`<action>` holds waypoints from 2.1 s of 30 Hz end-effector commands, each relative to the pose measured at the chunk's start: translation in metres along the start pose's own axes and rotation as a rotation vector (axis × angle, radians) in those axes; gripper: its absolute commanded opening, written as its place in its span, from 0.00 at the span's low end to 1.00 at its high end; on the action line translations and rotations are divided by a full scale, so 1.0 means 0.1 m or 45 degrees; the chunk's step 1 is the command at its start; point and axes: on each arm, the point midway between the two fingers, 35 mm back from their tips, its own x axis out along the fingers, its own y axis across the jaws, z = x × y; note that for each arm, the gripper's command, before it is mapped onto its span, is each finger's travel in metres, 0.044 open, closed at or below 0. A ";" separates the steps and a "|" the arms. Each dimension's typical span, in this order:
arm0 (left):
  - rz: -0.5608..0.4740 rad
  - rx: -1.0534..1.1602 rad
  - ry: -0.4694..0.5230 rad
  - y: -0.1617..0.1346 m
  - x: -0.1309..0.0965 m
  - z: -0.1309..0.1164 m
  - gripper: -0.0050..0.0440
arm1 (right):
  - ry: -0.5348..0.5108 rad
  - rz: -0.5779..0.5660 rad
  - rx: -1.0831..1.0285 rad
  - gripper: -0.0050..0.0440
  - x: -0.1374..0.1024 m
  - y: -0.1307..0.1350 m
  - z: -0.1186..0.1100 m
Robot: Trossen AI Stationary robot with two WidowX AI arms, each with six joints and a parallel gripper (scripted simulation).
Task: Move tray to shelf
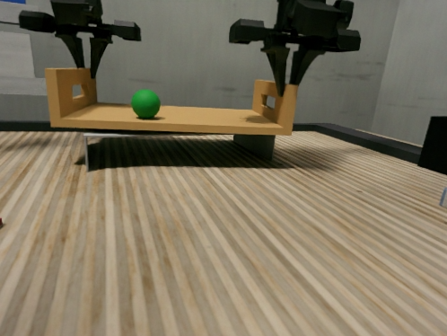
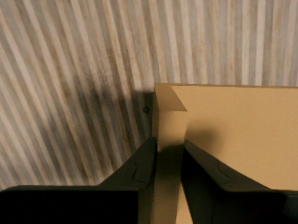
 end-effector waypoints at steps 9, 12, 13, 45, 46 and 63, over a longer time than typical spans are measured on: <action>0.052 0.000 0.041 0.06 -0.09 -0.03 0.23 | -0.001 -0.067 -0.013 0.22 -0.06 -0.04 0.00; 0.067 0.001 0.037 0.06 -0.12 -0.02 0.44 | 0.001 -0.101 -0.018 0.44 -0.14 -0.13 0.01; 0.067 0.001 0.037 0.06 -0.12 -0.02 0.44 | 0.001 -0.101 -0.018 0.44 -0.14 -0.13 0.01; 0.047 0.000 0.025 0.04 -0.60 -0.02 0.44 | 0.000 -0.070 -0.013 0.44 -0.07 -0.10 0.02; 0.042 0.000 0.021 0.04 -0.62 -0.02 0.44 | 0.000 -0.070 -0.013 0.44 -0.07 -0.10 0.02; 0.047 0.000 0.025 0.04 -0.66 -0.01 0.44 | 0.001 -0.097 -0.015 0.44 -0.52 -0.09 0.01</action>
